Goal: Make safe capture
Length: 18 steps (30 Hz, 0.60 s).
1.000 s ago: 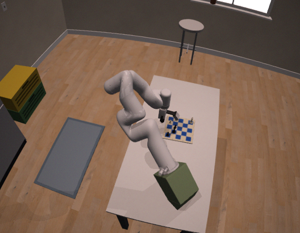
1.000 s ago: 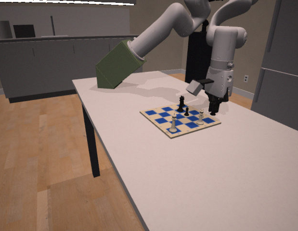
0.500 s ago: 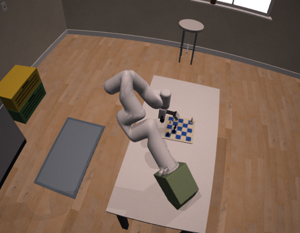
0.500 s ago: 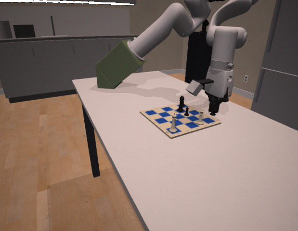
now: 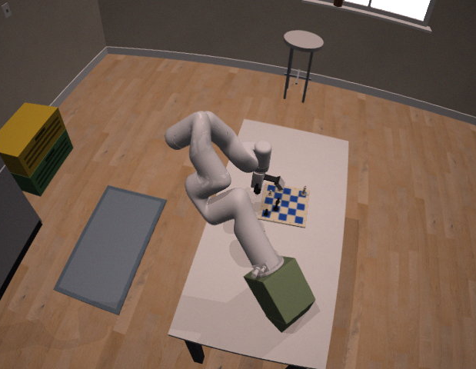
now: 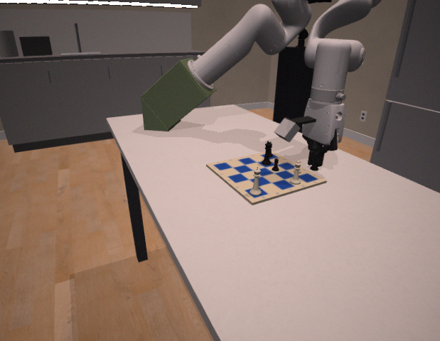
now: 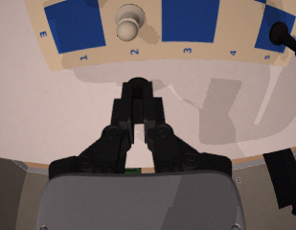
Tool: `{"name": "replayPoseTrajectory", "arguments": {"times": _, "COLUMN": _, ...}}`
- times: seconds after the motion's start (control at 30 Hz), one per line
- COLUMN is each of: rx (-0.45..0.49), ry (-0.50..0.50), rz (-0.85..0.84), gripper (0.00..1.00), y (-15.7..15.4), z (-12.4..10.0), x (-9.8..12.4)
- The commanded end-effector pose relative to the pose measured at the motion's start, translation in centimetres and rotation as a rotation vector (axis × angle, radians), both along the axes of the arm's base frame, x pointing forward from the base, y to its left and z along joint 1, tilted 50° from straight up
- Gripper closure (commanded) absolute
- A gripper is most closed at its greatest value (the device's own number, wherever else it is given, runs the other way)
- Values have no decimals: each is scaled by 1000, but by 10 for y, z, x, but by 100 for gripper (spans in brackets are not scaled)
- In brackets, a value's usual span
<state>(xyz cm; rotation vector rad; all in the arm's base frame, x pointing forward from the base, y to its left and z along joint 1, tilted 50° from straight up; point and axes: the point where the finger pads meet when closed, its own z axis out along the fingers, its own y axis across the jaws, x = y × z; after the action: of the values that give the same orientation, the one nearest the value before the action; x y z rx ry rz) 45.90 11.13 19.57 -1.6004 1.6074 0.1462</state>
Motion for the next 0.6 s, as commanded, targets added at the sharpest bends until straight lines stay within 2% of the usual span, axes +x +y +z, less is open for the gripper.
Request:
{"name": "replayPoseTrajectory", "arguments": {"times": 0.0, "rx": 0, "ry": -2, "rz": -1, "gripper": 100, "y": 0, "z": 1, "x": 1}}
{"name": "replayPoseTrajectory", "arguments": {"times": 0.2, "rx": 0, "ry": -2, "rz": -1, "gripper": 100, "y": 0, "z": 1, "x": 1}}
{"name": "replayPoseTrajectory", "arguments": {"times": 0.23, "rx": 0, "ry": -2, "rz": -1, "gripper": 93, "y": 0, "z": 1, "x": 1}}
{"name": "replayPoseTrajectory", "arguments": {"times": 0.37, "rx": 0, "ry": -2, "rz": -1, "gripper": 93, "y": 0, "z": 1, "x": 1}}
{"name": "replayPoseTrajectory", "arguments": {"times": 0.4, "rx": 0, "ry": -2, "rz": -1, "gripper": 85, "y": 0, "z": 1, "x": 1}}
{"name": "replayPoseTrajectory", "arguments": {"times": 0.47, "rx": 0, "ry": -2, "rz": -1, "gripper": 85, "y": 0, "z": 1, "x": 1}}
{"name": "replayPoseTrajectory", "arguments": {"times": 0.5, "rx": 0, "ry": -2, "rz": -1, "gripper": 78, "y": 0, "z": 1, "x": 1}}
{"name": "replayPoseTrajectory", "arguments": {"times": 0.57, "rx": 0, "ry": -2, "rz": -1, "gripper": 78, "y": 0, "z": 1, "x": 1}}
